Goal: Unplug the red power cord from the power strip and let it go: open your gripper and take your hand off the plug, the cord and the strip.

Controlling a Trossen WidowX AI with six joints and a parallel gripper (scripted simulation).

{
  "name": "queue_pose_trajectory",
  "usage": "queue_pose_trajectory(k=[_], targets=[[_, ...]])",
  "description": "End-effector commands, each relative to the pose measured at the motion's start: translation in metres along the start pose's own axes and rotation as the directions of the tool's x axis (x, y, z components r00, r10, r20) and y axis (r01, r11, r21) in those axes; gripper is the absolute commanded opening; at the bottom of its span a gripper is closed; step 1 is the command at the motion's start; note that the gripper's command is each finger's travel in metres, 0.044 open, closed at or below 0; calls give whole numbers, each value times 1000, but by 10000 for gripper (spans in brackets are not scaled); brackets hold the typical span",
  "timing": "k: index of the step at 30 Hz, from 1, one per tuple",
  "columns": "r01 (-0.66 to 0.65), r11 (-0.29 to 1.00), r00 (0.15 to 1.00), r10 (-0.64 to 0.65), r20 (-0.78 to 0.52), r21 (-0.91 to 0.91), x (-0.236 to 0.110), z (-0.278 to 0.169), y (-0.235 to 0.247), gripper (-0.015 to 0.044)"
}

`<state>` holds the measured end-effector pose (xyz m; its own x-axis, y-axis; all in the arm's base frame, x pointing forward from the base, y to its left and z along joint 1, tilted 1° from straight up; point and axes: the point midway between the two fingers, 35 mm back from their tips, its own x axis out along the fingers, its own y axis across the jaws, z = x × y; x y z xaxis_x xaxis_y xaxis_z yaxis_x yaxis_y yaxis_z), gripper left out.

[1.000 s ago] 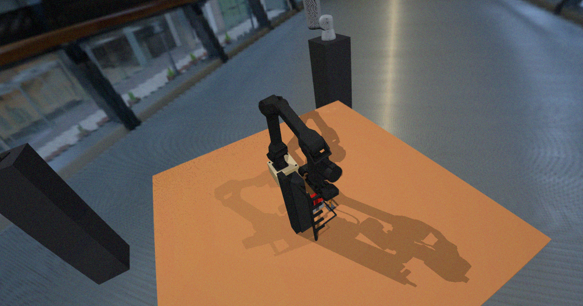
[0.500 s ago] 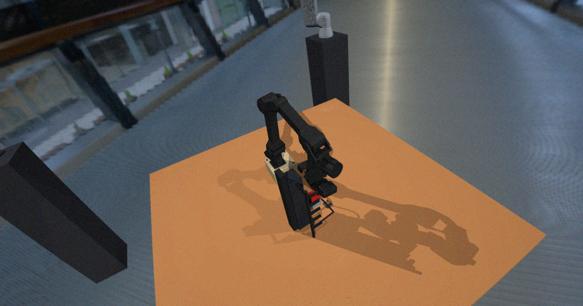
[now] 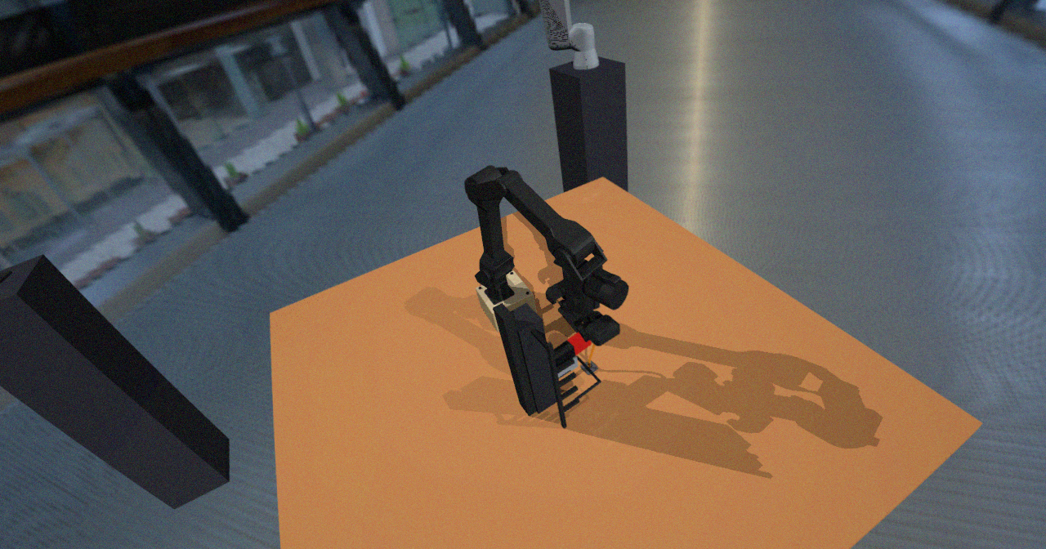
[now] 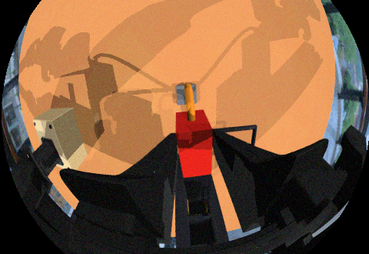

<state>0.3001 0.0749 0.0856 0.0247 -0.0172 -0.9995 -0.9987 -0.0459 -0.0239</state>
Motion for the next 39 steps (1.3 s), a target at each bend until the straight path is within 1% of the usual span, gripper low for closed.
queue_pose_trajectory(k=[1, 6, 10, 13, 15, 39], targets=[[5, 1000, 1000, -5, 5, -2, -1, -3, 0, 210], [5, 1000, 1000, -5, 5, -2, -1, -3, 0, 341], [5, 1000, 1000, -5, 7, -2, -5, 19, -2, 440], [5, 1000, 1000, -5, 9, -2, -11, 49, -1, 440], [5, 1000, 1000, -5, 10, -2, -13, 57, 0, 440], [5, 1000, 1000, -5, 10, -2, -13, 57, 0, 440]])
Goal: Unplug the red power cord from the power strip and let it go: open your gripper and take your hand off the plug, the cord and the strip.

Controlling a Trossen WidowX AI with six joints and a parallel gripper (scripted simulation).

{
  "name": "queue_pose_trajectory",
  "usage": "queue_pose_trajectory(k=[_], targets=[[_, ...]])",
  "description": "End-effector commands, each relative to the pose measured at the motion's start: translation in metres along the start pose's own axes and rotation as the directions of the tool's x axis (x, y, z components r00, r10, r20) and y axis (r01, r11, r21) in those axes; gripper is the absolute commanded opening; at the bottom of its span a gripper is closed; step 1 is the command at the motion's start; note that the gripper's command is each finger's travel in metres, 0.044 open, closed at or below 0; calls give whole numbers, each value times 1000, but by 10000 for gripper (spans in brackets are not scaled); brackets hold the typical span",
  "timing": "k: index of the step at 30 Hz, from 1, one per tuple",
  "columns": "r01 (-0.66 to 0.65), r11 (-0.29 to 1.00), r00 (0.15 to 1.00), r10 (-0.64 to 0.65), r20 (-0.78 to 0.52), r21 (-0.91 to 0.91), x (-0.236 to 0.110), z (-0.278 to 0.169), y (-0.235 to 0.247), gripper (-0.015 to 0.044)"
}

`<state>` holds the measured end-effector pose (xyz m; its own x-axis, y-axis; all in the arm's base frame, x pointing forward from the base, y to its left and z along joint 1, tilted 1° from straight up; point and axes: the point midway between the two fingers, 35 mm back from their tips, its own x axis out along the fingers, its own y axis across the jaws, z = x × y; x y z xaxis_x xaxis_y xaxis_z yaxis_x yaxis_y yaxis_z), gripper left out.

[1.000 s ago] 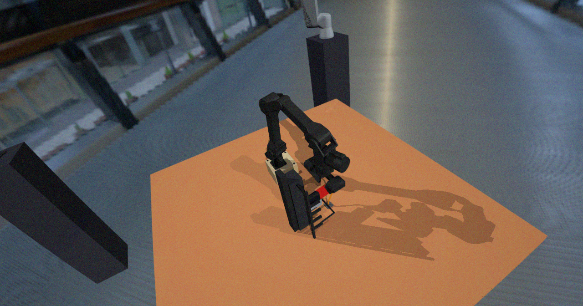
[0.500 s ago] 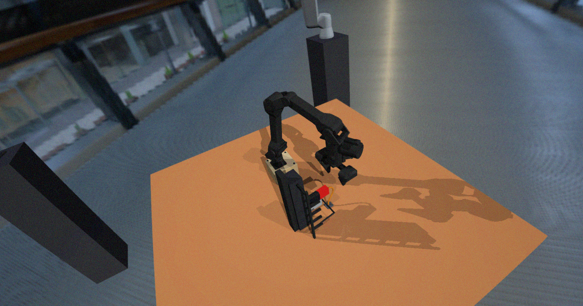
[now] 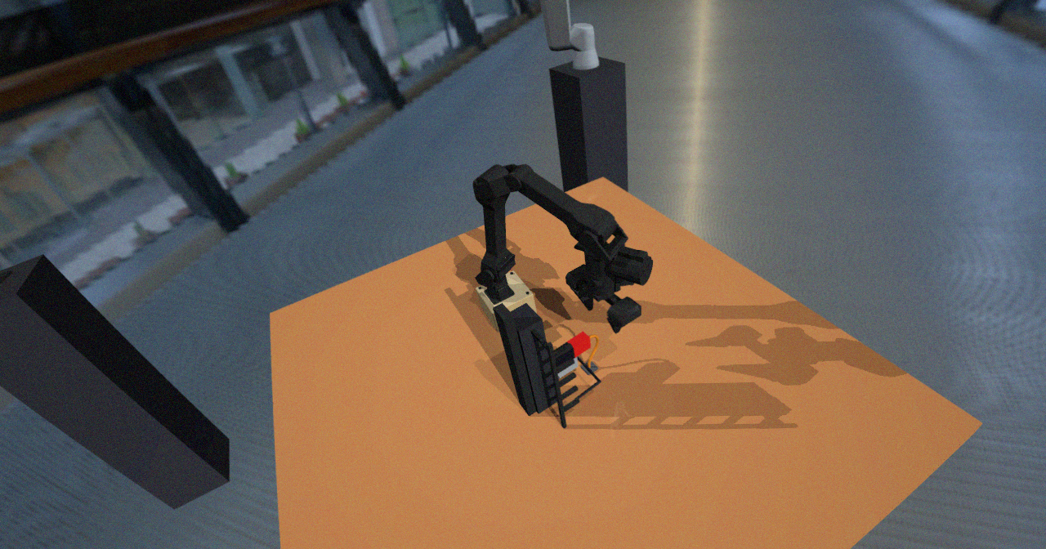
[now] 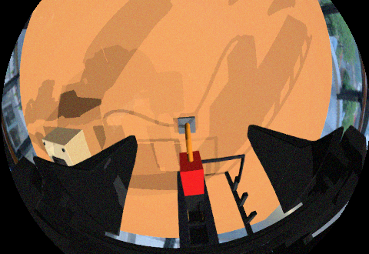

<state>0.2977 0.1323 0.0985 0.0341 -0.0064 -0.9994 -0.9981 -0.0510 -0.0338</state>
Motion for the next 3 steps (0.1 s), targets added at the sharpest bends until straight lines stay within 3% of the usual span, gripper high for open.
queue_pose_trajectory(k=[1, 3], targets=[[-5, 1000, 1000, 5, -1, 3, 1, 0, 1, 440], [-5, 1000, 1000, 5, -1, 3, 1, 0, 1, 440]])
